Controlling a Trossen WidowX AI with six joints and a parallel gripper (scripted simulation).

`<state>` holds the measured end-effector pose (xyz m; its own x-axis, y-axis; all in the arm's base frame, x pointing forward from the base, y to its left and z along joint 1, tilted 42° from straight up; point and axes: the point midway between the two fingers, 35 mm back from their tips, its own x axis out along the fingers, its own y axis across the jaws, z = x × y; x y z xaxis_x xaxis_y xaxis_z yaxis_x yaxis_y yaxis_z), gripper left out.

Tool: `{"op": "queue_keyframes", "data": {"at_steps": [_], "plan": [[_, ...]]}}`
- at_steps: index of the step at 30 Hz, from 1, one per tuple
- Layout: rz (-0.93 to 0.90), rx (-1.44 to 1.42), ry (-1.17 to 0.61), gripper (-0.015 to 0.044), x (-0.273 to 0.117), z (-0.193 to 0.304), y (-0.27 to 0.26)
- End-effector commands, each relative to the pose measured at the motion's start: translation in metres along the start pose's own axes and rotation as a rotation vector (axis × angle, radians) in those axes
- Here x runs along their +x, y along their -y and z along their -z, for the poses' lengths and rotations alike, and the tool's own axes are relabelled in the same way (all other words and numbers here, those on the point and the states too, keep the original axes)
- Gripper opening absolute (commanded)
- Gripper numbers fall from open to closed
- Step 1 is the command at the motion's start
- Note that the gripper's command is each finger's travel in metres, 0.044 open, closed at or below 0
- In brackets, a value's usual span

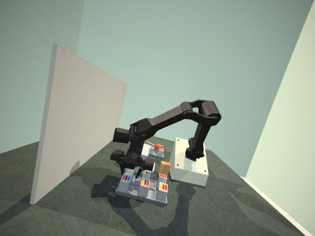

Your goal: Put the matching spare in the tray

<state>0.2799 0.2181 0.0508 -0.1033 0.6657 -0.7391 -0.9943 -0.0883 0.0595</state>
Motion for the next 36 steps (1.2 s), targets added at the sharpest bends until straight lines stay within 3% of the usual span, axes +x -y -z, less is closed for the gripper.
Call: {"op": "queue_keyframes", "data": {"at_steps": [1, 3, 8, 16, 21, 29, 36], "plan": [[0.002, 0.005, -0.006, 0.0300, 0.001, 0.001, 0.000], [0.002, 0.005, -0.006, 0.0300, 0.001, 0.001, 0.000], [-0.001, 0.001, 0.000, 0.0169, 0.001, 0.000, 0.000], [-0.001, 0.001, 0.000, 0.0115, 0.001, 0.000, 0.000], [-0.001, 0.001, 0.000, 0.0000, 0.001, 0.000, 0.000], [-0.001, 0.001, -0.001, 0.0000, 0.000, 0.000, 0.000], [0.001, 0.002, -0.008, 0.0000, -0.042, 0.001, 0.003]]}}
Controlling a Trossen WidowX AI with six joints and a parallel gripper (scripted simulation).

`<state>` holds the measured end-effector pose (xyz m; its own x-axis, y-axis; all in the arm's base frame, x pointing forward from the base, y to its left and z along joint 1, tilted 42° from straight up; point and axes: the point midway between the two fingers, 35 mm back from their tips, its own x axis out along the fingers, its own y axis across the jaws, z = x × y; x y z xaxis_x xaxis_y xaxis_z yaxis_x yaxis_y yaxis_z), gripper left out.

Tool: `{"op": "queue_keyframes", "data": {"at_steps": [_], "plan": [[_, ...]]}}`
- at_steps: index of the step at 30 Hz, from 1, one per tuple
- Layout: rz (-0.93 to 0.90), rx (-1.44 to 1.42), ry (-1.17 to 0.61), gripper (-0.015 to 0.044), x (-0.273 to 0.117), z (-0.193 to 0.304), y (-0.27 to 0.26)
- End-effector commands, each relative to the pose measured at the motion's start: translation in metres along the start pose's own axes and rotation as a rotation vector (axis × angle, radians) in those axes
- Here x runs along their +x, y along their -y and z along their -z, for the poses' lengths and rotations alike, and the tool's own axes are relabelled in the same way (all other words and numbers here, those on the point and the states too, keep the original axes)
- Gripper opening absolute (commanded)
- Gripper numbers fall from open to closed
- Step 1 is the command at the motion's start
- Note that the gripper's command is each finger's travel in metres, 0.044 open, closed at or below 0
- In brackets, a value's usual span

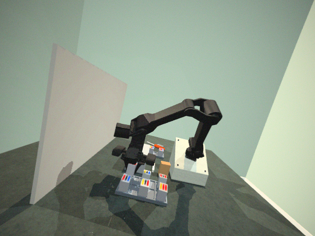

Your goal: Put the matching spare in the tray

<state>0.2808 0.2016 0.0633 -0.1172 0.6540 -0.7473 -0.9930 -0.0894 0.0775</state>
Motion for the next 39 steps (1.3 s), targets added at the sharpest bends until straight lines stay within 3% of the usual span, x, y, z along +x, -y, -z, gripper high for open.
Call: {"op": "queue_keyframes", "data": {"at_steps": [1, 6, 18, 31, 39], "plan": [[0.016, -0.008, 0.005, 0.0000, -0.029, -0.002, 0.004], [0.017, -0.007, 0.004, 0.0000, -0.058, -0.002, 0.001], [0.013, -0.001, -0.003, 0.0000, -0.059, 0.000, 0.000], [0.016, -0.006, 0.000, 0.0000, -0.130, -0.002, -0.002], [0.020, 0.006, -0.011, 0.0000, -0.132, 0.011, 0.006]]}}
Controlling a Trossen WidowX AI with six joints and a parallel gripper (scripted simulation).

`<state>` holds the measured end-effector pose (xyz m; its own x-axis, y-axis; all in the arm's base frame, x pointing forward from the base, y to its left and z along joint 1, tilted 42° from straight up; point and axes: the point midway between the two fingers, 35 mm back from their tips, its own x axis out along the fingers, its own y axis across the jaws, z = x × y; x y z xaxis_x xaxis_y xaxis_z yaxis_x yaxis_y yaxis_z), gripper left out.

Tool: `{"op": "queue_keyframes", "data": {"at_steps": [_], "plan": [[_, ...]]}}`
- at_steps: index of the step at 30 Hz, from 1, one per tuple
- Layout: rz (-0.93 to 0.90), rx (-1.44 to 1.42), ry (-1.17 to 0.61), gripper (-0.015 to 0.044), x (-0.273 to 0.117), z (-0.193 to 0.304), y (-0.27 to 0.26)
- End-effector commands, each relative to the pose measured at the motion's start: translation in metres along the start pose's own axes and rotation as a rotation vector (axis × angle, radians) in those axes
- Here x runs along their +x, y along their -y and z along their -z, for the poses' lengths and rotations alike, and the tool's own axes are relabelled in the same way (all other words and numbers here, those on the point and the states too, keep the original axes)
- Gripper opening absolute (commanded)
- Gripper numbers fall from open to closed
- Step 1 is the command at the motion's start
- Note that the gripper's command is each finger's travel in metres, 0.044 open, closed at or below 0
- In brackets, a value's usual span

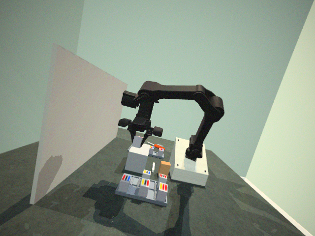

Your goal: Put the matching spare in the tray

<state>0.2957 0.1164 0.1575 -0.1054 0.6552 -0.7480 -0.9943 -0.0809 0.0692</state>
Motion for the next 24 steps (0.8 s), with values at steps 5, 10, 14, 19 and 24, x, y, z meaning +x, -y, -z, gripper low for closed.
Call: {"op": "queue_keyframes", "data": {"at_steps": [5, 10, 14, 19, 24], "plan": [[0.015, 0.034, -0.036, 0.0000, -0.007, 0.041, 0.024], [0.023, 0.045, -0.049, 0.0000, -0.011, 0.071, 0.040], [0.028, 0.055, -0.058, 0.0000, -0.014, 0.097, 0.051], [0.027, 0.052, -0.063, 0.0000, -0.016, 0.129, 0.061], [0.024, 0.044, -0.064, 0.0000, -0.018, 0.161, 0.068]]}}
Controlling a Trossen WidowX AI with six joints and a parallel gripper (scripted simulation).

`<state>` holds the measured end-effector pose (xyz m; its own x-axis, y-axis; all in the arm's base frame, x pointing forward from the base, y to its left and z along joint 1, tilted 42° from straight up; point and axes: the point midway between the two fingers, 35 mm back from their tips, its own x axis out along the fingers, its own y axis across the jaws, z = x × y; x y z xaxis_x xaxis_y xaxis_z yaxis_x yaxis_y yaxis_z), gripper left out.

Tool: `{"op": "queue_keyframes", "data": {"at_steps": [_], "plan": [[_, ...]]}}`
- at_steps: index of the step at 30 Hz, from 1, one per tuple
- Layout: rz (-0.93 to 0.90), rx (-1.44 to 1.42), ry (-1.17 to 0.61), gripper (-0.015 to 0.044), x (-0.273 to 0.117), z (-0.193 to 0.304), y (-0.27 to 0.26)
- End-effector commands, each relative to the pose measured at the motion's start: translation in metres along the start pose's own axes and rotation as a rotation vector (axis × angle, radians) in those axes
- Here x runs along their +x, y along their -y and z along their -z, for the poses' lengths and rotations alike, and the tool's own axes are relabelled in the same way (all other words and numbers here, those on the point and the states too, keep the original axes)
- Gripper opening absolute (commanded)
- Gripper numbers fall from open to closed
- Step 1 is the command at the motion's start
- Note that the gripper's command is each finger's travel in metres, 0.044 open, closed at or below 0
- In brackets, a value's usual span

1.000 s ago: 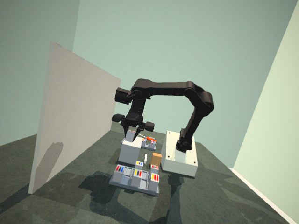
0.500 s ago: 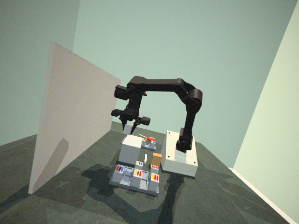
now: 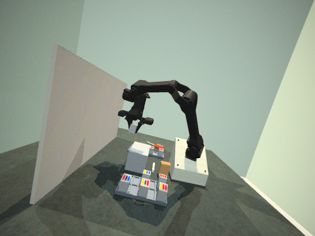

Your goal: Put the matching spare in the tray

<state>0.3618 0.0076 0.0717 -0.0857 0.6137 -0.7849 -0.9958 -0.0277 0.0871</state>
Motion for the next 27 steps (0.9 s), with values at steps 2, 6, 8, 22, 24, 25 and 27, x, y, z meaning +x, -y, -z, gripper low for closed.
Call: {"op": "queue_keyframes", "data": {"at_steps": [2, 6, 8, 22, 24, 25, 27], "plan": [[0.004, -0.011, -0.008, 0.0000, -0.003, 0.034, 0.009], [0.001, -0.017, -0.006, 0.0000, -0.002, 0.061, 0.013], [0.000, -0.021, -0.005, 0.0000, -0.001, 0.074, 0.015], [-0.009, -0.048, 0.020, 0.0000, 0.010, 0.169, 0.010], [-0.009, -0.053, 0.025, 0.0000, 0.012, 0.182, 0.008], [-0.010, -0.055, 0.028, 0.0000, 0.013, 0.189, 0.006], [-0.010, -0.060, 0.033, 0.0000, 0.016, 0.201, 0.003]]}}
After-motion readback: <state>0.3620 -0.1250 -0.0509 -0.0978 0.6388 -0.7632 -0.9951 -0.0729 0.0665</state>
